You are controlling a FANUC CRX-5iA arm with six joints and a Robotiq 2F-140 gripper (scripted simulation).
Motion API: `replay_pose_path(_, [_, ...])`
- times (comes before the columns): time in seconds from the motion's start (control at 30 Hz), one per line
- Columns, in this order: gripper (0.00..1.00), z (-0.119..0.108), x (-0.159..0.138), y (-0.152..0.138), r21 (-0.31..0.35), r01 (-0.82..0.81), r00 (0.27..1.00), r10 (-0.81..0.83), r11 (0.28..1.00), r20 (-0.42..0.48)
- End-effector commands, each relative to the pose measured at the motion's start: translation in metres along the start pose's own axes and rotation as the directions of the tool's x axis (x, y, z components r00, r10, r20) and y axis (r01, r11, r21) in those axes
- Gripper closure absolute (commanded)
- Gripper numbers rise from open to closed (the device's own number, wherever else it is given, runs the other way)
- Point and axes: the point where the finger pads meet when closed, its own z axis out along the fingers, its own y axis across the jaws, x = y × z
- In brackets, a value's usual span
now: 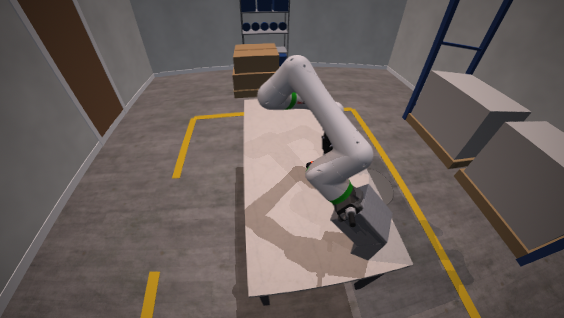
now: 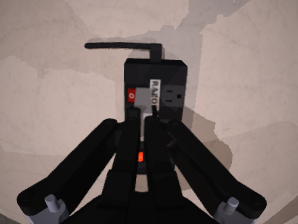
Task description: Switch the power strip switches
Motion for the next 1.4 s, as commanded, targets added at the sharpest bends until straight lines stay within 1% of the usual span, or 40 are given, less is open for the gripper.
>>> replay_pose_path(0.0, [1.00,-0.0001,0.0002,-0.0001,0.000,0.000,1.000,0.000,1.000,0.000])
replay_pose_path(1.37, [1.00,0.0091,0.0002,-0.0001,0.000,0.000,1.000,0.000,1.000,0.000])
